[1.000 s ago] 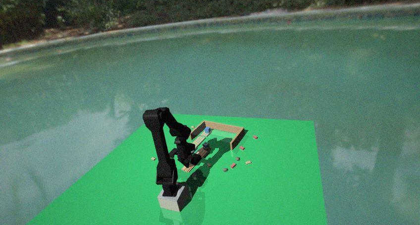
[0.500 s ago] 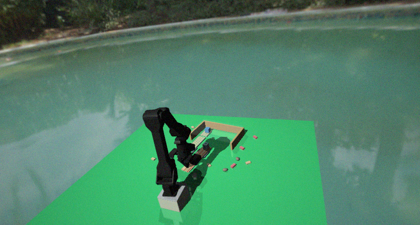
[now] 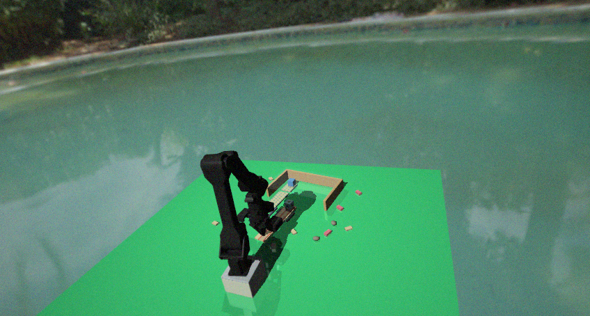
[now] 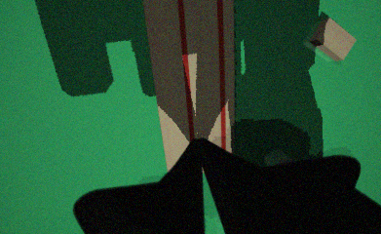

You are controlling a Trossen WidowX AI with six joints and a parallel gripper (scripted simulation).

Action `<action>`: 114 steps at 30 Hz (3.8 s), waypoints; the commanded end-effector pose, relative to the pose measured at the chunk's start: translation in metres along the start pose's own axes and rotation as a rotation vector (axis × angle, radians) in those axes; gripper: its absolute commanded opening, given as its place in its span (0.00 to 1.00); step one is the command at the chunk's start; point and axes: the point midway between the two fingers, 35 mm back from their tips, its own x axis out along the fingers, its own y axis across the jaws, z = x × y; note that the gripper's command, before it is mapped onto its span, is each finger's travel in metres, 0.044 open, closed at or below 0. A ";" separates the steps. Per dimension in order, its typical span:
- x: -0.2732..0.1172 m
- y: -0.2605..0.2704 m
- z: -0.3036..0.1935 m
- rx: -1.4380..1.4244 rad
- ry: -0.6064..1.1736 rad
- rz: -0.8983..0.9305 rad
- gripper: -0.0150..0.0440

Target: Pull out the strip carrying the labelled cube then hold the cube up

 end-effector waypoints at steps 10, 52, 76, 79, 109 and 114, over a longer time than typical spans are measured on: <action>-0.042 0.001 0.003 0.002 0.036 -0.007 0.25; -0.059 -0.004 0.170 0.080 0.024 -0.008 1.00; -0.039 -0.005 0.206 0.080 0.021 -0.008 0.68; -0.035 -0.005 0.206 0.080 0.021 -0.008 0.68; -0.007 -0.005 0.206 0.080 0.018 -0.006 0.50; -0.007 -0.005 0.206 0.080 0.018 -0.006 0.44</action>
